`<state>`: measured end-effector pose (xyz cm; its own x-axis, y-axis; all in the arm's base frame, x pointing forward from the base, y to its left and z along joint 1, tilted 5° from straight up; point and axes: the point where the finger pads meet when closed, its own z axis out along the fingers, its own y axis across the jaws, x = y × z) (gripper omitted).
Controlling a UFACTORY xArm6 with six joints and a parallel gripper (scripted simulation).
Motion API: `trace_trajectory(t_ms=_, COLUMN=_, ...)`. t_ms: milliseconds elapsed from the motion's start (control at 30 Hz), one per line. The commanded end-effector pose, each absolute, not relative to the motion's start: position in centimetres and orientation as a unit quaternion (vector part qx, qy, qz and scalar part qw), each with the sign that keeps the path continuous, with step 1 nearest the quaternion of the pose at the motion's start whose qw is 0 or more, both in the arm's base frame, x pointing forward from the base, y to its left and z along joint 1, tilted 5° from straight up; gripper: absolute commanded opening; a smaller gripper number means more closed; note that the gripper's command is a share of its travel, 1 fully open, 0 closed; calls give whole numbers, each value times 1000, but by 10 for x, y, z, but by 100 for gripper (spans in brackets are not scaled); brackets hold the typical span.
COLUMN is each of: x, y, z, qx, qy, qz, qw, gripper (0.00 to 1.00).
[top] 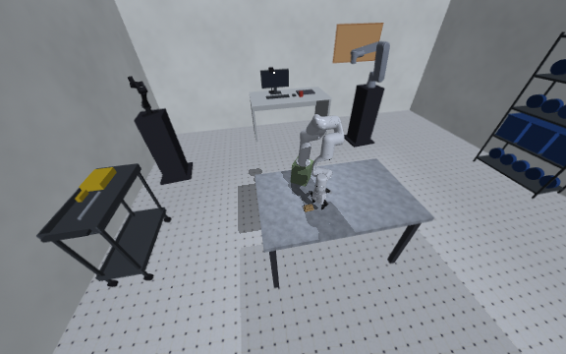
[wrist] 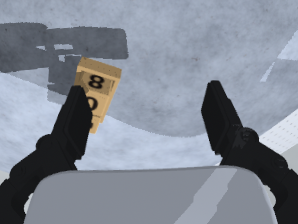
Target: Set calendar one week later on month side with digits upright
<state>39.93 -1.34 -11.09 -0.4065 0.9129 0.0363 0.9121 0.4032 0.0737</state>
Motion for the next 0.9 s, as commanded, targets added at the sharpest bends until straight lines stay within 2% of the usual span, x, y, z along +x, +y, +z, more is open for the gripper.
trace_trajectory(t_ms=0, x=401, y=-13, z=-110, qx=545, qy=837, qz=42, qw=6, gripper=100)
trace_trajectory(t_ms=867, x=414, y=-60, z=-112, qx=707, qy=706, qz=42, qw=-3, gripper=100)
